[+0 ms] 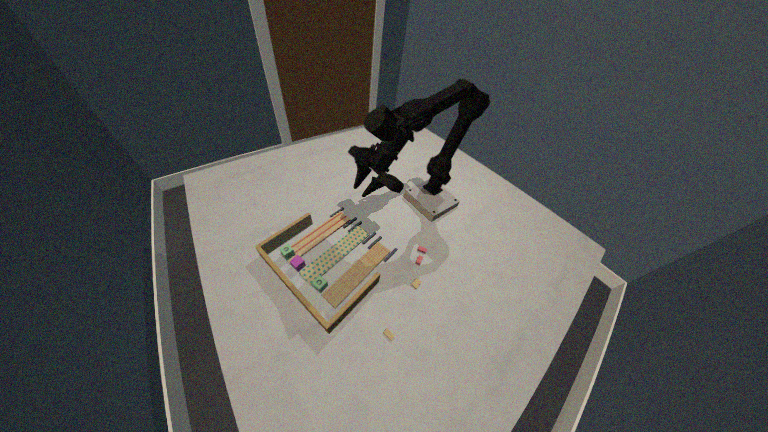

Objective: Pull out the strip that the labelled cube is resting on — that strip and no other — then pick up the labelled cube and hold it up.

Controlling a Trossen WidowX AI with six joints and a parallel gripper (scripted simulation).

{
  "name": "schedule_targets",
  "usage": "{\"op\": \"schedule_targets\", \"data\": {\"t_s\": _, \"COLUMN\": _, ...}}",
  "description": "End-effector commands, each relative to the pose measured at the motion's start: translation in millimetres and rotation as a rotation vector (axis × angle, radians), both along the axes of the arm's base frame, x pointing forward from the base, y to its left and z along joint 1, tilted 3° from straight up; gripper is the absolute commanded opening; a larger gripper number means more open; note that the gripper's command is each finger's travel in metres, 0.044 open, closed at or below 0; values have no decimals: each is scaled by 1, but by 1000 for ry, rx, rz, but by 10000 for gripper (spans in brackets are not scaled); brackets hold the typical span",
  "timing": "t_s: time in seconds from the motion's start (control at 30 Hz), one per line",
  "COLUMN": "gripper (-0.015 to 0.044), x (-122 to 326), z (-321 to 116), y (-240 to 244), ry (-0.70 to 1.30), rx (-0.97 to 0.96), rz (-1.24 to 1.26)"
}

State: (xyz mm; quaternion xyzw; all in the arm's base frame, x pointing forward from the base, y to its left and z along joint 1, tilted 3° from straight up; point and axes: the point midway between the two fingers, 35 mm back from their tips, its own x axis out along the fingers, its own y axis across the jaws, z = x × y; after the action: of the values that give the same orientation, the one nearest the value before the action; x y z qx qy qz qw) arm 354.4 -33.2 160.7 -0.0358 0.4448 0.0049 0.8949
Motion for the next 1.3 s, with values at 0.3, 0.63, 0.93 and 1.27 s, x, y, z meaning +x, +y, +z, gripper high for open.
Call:
{"op": "schedule_targets", "data": {"t_s": 0.3, "gripper": 0, "x": 44, "z": -67, "y": -58, "ry": 497, "rx": -8, "rz": 49}}
{"op": "schedule_targets", "data": {"t_s": 0.63, "gripper": 0, "x": 49, "z": -92, "y": -68, "ry": 659, "rx": 12, "rz": 102}}
{"op": "schedule_targets", "data": {"t_s": 0.93, "gripper": 0, "x": 50, "z": -104, "y": -68, "ry": 659, "rx": 12, "rz": 102}}
{"op": "schedule_targets", "data": {"t_s": 1.27, "gripper": 0, "x": 51, "z": -120, "y": -68, "ry": 659, "rx": 12, "rz": 102}}
